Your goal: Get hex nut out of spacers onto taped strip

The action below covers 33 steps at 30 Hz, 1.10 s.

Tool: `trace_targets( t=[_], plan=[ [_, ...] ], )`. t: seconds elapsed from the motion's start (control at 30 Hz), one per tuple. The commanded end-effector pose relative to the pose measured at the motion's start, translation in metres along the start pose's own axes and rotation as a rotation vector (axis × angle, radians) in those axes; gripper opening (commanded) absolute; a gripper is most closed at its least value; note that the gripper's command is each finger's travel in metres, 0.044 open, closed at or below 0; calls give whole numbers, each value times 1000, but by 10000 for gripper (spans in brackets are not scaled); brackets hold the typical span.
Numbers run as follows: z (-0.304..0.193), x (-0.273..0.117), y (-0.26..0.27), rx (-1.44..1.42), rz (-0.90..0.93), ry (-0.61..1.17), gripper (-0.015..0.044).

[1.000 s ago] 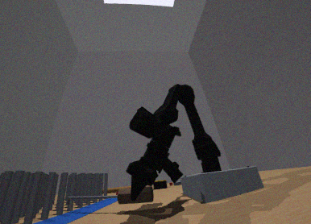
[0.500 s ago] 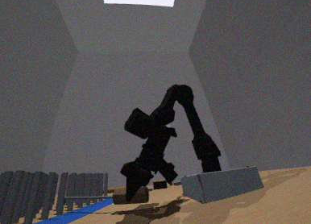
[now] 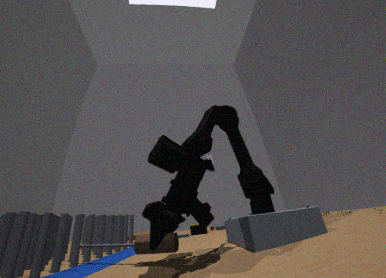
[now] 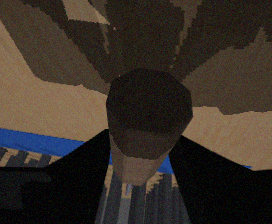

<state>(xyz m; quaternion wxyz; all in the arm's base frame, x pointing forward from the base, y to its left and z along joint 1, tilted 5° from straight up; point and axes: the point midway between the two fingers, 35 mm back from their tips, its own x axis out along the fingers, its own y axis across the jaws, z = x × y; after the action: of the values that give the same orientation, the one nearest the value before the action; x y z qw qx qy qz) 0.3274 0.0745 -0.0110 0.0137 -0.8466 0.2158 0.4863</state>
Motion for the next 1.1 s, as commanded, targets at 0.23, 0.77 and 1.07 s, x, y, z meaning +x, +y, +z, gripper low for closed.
trace_targets(
  t=[0.23, 0.77, 1.07],
  plan=[
    [-12, 6, -1, 2, -4, 5, 0],
    [-25, 14, -1, 2, -4, 7, 0],
    [-31, 19, -1, 2, -4, 7, 0]
  ],
)
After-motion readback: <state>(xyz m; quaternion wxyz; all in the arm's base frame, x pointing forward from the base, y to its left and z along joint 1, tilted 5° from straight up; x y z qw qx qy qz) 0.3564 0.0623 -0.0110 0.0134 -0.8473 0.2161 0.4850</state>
